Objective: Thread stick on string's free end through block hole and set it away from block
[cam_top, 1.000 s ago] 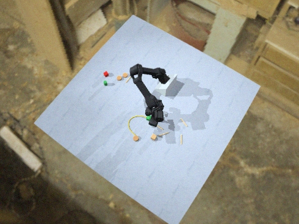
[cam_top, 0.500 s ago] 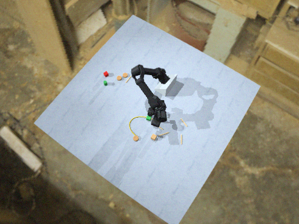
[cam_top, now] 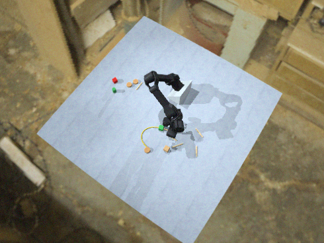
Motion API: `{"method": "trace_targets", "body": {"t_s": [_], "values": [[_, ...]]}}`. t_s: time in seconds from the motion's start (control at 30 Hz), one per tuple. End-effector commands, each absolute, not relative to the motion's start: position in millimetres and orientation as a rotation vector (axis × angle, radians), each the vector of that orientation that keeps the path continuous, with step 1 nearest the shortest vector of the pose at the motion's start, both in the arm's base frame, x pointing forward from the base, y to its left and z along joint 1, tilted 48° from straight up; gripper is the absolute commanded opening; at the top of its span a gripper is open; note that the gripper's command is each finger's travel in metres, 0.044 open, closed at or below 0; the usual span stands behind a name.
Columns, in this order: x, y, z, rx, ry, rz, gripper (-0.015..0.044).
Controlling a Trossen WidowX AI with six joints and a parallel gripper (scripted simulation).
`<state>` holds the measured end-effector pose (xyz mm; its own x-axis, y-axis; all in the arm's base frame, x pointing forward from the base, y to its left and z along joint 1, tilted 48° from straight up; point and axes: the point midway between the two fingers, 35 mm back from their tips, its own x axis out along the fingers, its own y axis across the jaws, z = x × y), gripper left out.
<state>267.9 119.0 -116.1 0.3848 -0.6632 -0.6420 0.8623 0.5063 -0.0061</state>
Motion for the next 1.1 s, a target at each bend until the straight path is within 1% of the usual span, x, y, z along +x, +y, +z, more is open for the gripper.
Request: {"method": "trace_targets", "body": {"t_s": [0.0,1.07], "values": [[264,120,-123,0.356,0.639,-0.999,0.0000],[255,140,-145,0.356,0.642,-1.000,0.0000]]}}
